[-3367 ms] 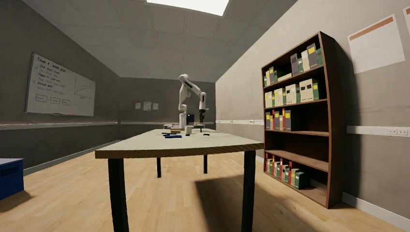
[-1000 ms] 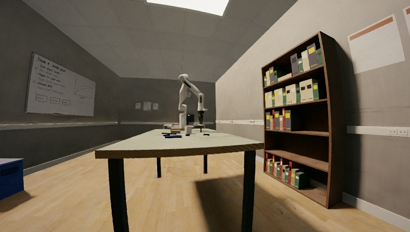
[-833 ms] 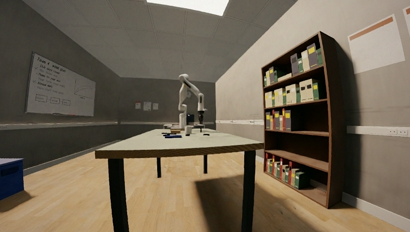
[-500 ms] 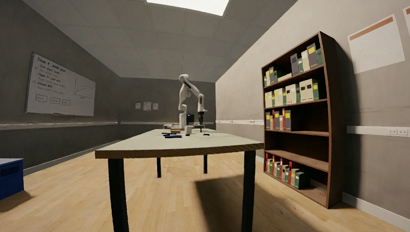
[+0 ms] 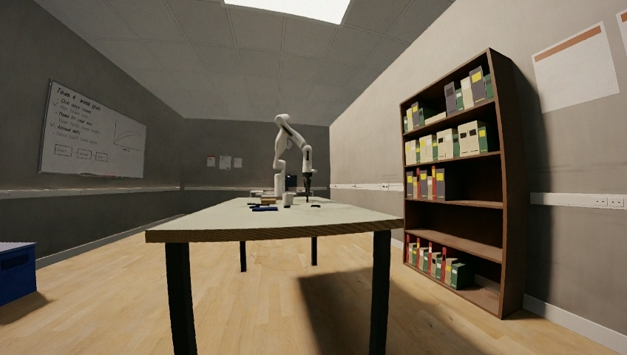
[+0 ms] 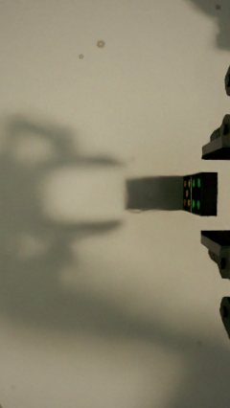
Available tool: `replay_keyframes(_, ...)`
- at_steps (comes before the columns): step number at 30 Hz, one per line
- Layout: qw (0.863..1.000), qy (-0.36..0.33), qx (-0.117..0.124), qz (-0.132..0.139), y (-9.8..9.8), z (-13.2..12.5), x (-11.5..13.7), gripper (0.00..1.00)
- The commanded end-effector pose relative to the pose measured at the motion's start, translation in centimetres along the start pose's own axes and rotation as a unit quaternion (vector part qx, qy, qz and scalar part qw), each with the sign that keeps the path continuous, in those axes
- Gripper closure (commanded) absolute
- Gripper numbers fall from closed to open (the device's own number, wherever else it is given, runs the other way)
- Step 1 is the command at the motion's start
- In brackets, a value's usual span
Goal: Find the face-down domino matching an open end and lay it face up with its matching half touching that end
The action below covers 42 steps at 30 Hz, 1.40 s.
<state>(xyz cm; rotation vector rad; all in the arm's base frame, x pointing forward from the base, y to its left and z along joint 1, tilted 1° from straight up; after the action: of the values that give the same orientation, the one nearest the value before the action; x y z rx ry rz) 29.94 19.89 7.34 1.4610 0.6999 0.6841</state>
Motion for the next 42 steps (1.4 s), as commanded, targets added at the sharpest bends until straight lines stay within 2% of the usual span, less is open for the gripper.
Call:
replay_keyframes(1,1.000,0.000,0.000,0.001,-0.16,0.01,0.04,0.51)
replay_keyframes(42,1.000,0.000,0.000,0.001,-0.67,0.00,0.04,0.51)
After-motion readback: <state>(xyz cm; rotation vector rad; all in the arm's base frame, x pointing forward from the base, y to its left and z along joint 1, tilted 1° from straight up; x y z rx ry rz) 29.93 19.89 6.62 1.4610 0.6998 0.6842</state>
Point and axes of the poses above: the point where the finger pads meet when closed, its own y axis back along the fingers, its own z axis across the jaws, x = y × z, the point moved 2 cm from there along y, back along the fingers, and after that the axes turned 13 degrees about -y, right-handed, at the moved point
